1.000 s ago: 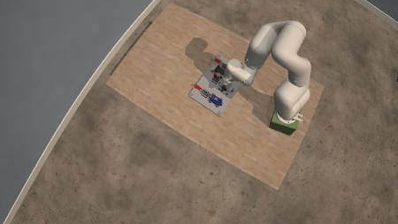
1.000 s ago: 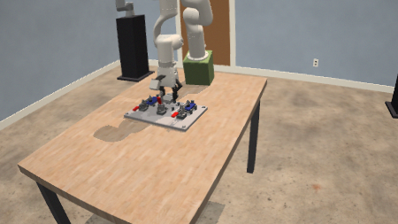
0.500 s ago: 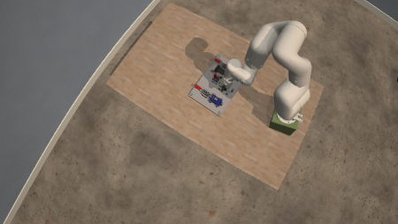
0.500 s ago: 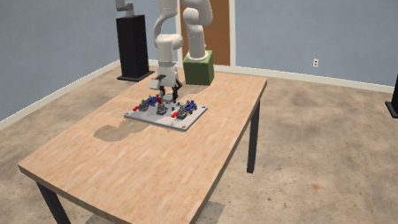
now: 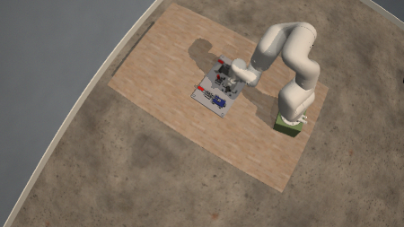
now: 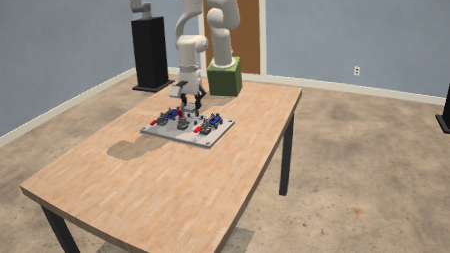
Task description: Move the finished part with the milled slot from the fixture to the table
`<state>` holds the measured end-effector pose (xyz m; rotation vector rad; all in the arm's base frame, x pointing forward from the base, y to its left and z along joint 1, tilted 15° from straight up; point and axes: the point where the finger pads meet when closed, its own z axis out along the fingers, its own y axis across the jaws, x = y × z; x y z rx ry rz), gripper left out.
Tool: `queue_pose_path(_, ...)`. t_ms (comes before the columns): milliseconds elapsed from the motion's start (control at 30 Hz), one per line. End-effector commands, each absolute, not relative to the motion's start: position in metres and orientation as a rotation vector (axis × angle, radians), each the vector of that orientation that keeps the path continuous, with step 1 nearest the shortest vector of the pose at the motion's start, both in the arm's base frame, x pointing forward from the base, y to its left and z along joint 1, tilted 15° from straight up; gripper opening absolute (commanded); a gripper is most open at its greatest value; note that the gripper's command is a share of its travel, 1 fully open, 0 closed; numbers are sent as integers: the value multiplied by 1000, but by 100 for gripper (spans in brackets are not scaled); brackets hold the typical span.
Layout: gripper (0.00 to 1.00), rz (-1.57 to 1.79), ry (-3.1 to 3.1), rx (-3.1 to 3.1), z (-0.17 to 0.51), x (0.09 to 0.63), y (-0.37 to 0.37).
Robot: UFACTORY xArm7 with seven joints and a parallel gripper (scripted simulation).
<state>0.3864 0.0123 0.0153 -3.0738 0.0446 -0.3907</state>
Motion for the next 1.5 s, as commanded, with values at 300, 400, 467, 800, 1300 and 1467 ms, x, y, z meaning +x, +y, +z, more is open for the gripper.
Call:
queue_pose_path(300, 0, -392, 43, -3065, 32, 380, 12)
queue_pose_path(400, 0, -392, 43, -3065, 33, 379, 12)
queue_pose_path(467, 0, -392, 43, -3066, 34, 378, 12)
queue_pose_path(800, 0, -391, 43, -3066, 34, 378, 12)
queue_pose_path(1300, 0, -391, 43, -3066, 34, 378, 12)
queue_pose_path(1467, 0, -391, 43, -3066, 34, 378, 12)
